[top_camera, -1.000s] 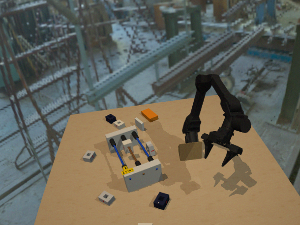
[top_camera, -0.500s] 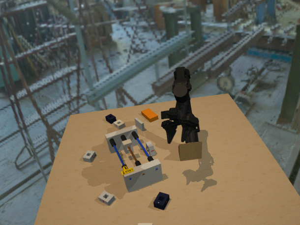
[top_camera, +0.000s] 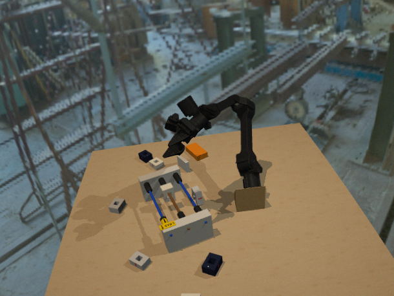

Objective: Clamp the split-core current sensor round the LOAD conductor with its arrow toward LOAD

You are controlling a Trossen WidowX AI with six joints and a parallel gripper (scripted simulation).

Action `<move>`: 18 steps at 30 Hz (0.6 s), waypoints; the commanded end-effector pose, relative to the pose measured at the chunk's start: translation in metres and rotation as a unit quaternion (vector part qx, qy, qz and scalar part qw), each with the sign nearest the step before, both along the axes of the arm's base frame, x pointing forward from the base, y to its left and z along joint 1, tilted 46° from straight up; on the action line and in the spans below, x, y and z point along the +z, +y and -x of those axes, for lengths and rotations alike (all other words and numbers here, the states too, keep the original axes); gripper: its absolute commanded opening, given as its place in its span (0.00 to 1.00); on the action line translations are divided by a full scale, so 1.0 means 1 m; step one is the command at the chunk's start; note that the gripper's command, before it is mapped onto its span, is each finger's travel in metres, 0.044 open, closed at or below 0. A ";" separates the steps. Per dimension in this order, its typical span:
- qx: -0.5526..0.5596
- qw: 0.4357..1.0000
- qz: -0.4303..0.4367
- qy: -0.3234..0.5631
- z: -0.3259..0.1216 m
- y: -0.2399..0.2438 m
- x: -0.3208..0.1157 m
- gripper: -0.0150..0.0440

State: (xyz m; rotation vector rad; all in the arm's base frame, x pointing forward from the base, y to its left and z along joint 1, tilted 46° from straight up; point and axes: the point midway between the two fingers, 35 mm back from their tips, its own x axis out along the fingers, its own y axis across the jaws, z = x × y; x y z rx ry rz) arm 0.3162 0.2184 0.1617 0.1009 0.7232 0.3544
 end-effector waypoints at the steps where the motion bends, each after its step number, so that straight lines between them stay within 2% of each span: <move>1: -0.038 0.997 -0.015 -0.064 -0.017 -0.047 0.029 1.00; 8: -0.107 0.974 -0.016 -0.197 -0.028 -0.130 0.088 1.00; 14: -0.161 0.925 0.027 -0.342 -0.008 -0.203 0.148 1.00; 18: -0.174 0.910 0.045 -0.375 0.001 -0.218 0.161 1.00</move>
